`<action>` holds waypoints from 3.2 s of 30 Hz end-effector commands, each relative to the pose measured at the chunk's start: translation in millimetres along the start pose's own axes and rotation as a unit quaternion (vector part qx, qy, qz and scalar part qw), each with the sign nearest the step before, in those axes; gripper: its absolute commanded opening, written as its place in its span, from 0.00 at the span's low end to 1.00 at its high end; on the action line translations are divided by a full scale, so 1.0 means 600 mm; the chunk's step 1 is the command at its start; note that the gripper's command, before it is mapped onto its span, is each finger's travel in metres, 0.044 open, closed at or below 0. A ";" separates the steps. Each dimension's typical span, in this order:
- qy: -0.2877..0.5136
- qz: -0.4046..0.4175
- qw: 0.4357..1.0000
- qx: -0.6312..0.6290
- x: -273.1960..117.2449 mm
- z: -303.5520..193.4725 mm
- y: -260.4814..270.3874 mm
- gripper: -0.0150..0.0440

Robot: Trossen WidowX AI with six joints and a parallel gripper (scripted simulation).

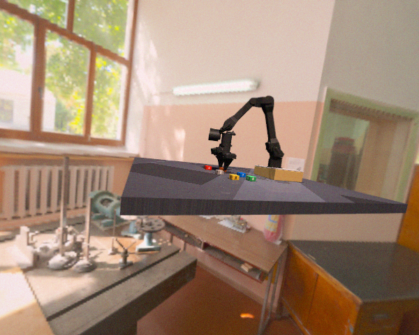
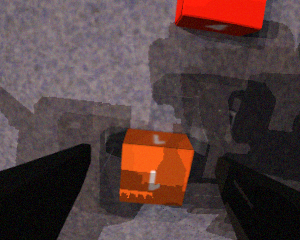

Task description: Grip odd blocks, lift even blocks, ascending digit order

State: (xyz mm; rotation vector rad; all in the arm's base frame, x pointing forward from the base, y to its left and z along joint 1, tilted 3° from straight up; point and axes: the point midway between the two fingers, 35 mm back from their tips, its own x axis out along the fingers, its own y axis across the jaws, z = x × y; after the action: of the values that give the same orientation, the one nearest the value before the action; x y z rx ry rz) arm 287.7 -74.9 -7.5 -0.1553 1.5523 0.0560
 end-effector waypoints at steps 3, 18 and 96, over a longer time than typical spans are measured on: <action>-0.001 0.000 1.000 -0.002 0.000 0.001 0.000 0.93; -0.002 0.000 1.000 -0.002 -0.178 0.003 -0.001 0.67; -0.004 0.005 1.000 -0.002 -0.003 0.109 0.227 0.75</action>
State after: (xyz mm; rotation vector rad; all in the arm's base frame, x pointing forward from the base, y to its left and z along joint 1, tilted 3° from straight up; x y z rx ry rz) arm 333.5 69.2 -12.9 -0.1448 1.5499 0.0701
